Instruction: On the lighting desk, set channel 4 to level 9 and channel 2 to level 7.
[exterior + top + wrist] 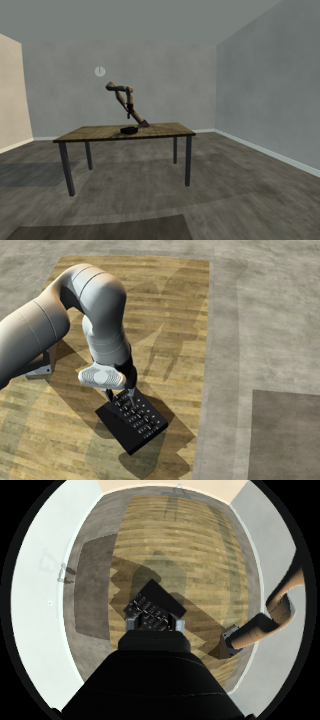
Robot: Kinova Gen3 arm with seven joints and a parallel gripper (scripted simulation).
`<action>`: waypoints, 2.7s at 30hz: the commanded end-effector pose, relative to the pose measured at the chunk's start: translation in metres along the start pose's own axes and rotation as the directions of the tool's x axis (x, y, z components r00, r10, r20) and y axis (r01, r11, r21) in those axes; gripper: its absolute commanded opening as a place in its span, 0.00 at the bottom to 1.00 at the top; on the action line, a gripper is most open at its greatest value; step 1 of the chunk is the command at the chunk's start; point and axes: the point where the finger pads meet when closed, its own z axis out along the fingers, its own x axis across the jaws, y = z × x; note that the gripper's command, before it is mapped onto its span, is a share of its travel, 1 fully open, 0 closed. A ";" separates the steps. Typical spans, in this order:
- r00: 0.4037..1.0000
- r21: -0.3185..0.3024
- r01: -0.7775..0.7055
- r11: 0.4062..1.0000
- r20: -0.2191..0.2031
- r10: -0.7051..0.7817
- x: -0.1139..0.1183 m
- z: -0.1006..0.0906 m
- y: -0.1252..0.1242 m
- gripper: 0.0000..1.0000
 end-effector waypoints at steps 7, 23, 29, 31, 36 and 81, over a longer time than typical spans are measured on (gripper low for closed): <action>1.000 -0.001 0.000 1.000 0.002 0.000 0.000 -0.001 0.000 1.00; 1.000 0.000 0.019 1.000 0.002 -0.019 -0.001 0.000 0.000 1.00; 0.999 0.000 0.052 0.999 0.002 -0.052 -0.003 0.001 0.000 1.00; 0.998 0.001 0.060 0.998 0.002 -0.060 -0.003 0.001 -0.001 1.00; 0.993 0.002 0.117 0.993 0.002 -0.117 -0.006 0.003 -0.001 1.00; 0.337 0.004 0.942 0.337 -0.012 -0.941 -0.050 0.039 0.000 1.00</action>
